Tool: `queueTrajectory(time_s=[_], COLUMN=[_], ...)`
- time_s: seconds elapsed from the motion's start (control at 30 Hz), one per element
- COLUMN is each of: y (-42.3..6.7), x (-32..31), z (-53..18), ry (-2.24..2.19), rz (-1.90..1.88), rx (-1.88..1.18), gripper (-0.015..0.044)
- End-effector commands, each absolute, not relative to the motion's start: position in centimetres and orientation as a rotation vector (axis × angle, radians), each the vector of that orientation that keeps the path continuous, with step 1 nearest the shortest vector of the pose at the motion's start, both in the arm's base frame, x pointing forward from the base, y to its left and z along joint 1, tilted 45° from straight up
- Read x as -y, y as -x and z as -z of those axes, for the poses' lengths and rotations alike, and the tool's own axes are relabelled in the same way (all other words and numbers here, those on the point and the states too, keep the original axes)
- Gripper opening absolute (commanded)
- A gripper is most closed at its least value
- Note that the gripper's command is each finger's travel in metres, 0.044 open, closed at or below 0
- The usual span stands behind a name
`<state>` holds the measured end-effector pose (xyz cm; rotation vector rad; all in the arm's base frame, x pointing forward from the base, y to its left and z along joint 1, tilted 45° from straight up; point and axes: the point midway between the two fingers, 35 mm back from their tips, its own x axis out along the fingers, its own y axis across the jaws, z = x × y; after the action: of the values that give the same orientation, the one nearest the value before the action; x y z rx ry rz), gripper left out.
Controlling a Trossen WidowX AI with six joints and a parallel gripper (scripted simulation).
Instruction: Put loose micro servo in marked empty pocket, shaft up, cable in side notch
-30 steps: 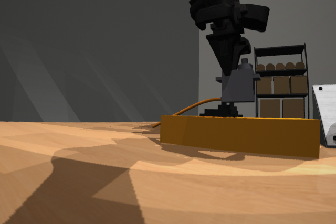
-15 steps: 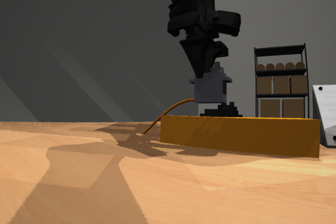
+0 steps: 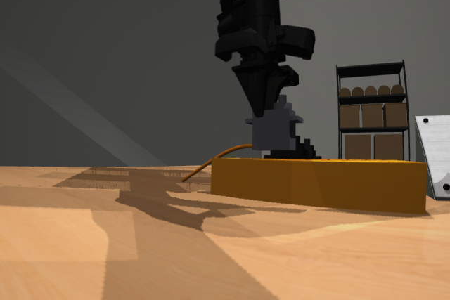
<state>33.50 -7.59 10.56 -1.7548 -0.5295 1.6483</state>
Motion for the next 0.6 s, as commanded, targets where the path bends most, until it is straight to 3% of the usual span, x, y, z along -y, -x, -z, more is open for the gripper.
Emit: queueTrajectory(time_s=[0.0, 0.57], y=[-33.65, -33.80], x=[7.41, 7.33], z=[-10.36, -10.23], ry=[1.756, 1.756], rz=[-1.636, -1.636], rx=[0.522, 0.522], gripper=[0.0000, 0.0000])
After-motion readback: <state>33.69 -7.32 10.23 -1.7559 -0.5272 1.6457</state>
